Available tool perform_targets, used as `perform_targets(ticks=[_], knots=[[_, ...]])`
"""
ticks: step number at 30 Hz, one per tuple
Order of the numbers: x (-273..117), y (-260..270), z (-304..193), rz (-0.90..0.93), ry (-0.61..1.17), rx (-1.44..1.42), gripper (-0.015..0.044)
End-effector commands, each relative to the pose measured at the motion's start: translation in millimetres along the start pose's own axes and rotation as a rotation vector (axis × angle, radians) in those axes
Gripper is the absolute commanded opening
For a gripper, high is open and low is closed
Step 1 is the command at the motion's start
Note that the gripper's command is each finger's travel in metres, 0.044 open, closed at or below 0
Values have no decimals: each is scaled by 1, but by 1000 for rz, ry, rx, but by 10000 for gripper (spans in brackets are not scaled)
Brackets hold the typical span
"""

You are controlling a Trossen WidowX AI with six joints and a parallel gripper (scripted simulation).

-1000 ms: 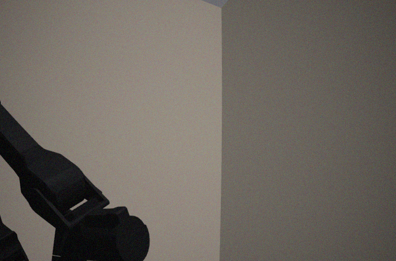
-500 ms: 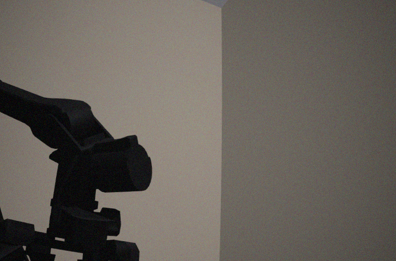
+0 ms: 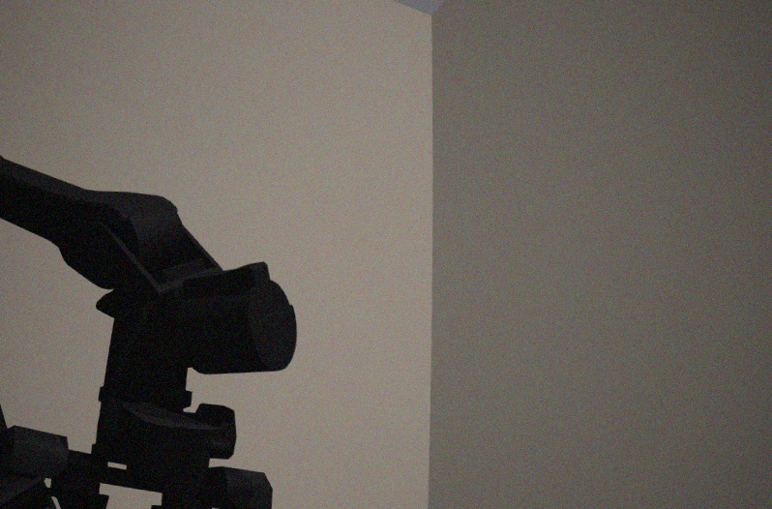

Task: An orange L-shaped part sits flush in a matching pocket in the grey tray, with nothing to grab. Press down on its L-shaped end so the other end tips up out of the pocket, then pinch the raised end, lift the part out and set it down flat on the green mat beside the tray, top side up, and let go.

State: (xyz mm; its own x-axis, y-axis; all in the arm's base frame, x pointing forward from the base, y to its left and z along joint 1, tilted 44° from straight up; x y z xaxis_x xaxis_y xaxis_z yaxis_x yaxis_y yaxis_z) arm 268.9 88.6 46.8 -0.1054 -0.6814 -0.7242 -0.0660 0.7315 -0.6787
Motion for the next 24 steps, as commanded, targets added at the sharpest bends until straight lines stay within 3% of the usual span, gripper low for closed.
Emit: perform_targets(ticks=[1, 5, 8, 9, 21, 24], knots=[[0, 0, 0, 0, -2, -2, 180], [0, 0, 0, 0, -2, -2, 180], [0, -5, 2, 1, -1, 102, 259], [0, -8, 3, 1, 0, 171, 280], [-1, -68, 18, -12, 8, 1419, 280], [-1, -76, 19, -16, 8, 1573, 280]])
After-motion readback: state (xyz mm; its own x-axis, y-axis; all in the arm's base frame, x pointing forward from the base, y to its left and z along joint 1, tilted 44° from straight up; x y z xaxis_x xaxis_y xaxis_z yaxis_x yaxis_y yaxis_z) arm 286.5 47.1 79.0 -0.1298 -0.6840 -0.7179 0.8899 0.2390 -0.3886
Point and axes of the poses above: the point midway between the two fingers, 35 mm back from their tips, its own x axis out along the fingers, its own y axis across the jaws, z = x × y, the point moved 7 cm from there along -x, back along the fingers, and after that the axes turned 7 degrees about x, right-handed, at the moved point
